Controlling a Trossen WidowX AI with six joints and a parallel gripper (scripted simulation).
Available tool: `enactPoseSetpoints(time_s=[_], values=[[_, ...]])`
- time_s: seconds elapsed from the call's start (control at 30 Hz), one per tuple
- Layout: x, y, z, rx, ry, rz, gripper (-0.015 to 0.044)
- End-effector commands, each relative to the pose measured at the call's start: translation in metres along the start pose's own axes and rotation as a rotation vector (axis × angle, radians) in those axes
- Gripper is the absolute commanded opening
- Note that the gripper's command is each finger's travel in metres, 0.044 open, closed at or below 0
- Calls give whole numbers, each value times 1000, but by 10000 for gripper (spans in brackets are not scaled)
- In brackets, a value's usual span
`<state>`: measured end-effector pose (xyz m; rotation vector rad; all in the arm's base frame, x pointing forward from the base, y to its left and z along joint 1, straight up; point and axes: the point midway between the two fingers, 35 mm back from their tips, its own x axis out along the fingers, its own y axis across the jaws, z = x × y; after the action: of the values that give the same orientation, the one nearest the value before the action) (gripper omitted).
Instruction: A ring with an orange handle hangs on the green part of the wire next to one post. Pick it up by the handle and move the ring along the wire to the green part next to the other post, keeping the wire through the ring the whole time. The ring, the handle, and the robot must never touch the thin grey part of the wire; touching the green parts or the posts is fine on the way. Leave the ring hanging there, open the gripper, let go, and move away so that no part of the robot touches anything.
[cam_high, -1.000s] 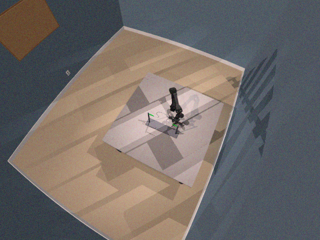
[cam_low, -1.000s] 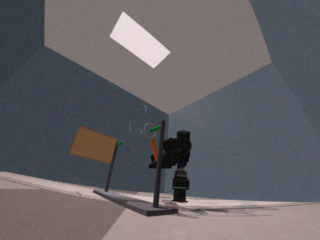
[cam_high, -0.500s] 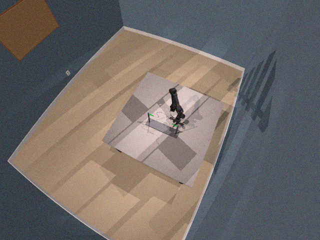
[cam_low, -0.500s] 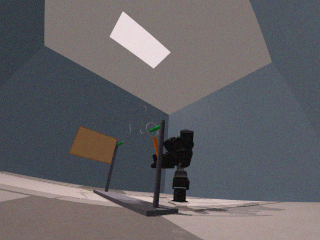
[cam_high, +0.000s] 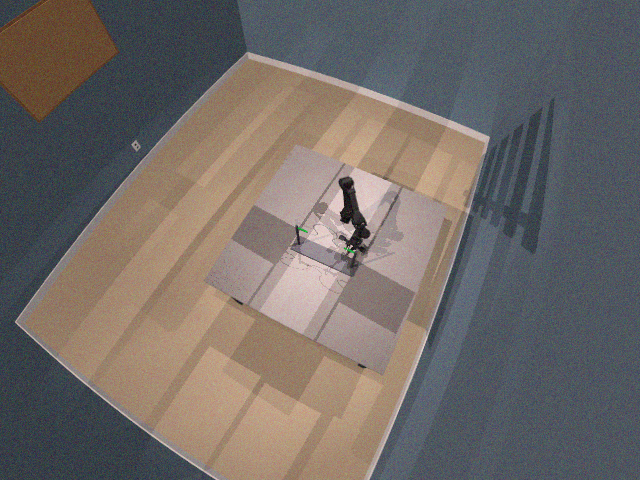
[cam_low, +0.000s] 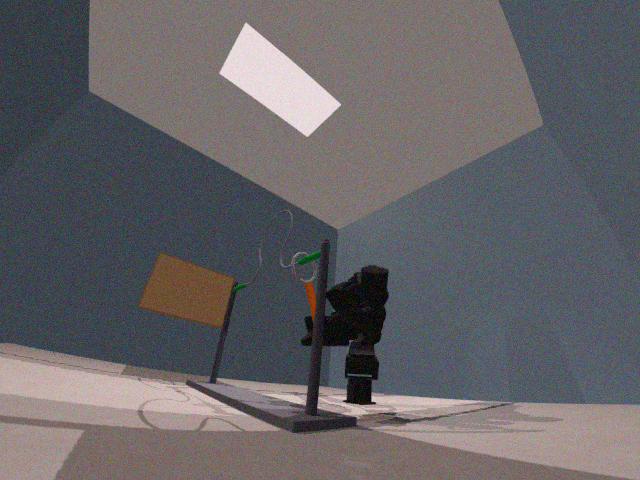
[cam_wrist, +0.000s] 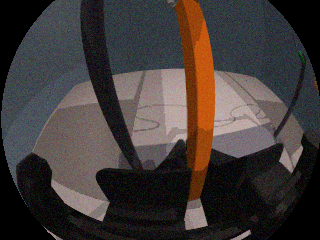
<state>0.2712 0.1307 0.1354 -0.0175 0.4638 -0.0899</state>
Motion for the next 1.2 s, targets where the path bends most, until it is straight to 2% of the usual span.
enactPoseSetpoints(time_s=[0.0, 0.57, 0.97, 1.17], values=[[2, 0, -3, 3, -1, -5, -150], [2, 0, -3, 3, -1, -5, -150], [0, 0, -2, 0, 1, -2, 160], [-17, 2, -4, 3, 8, -4, 160]])
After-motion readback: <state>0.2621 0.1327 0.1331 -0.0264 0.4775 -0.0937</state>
